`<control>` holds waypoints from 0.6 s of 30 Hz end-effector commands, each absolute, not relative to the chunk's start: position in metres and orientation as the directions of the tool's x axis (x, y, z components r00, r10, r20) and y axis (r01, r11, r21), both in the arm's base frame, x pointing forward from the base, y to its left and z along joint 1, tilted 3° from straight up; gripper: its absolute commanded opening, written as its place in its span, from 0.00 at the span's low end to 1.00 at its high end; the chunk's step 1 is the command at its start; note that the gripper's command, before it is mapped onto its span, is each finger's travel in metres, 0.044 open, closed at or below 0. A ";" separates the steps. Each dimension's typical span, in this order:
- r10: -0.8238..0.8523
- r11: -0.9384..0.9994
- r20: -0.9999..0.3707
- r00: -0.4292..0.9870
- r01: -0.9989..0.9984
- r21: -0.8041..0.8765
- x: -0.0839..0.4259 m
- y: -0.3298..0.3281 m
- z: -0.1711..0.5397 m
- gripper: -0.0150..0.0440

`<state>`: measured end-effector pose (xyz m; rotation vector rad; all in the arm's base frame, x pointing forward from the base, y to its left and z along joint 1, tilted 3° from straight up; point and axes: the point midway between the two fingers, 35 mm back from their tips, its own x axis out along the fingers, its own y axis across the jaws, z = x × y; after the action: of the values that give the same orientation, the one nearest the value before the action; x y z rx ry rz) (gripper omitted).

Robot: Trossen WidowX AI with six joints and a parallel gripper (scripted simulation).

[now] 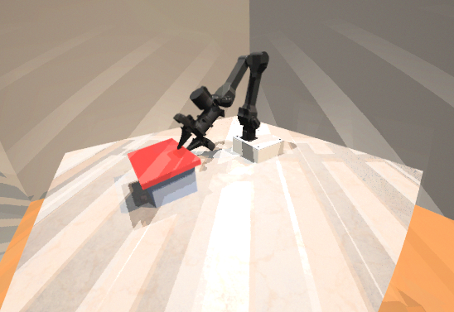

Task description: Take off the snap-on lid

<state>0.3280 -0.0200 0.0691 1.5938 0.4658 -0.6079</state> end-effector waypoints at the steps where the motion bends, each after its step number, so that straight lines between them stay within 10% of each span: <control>1: -0.052 -0.113 -0.629 0.775 0.622 0.775 0.329 -0.020 0.069 0.25; 18: -0.052 -0.112 -0.628 0.776 0.620 0.776 0.330 -0.021 0.088 0.25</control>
<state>0.3280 -0.0209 0.0812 1.5927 0.4722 -0.6152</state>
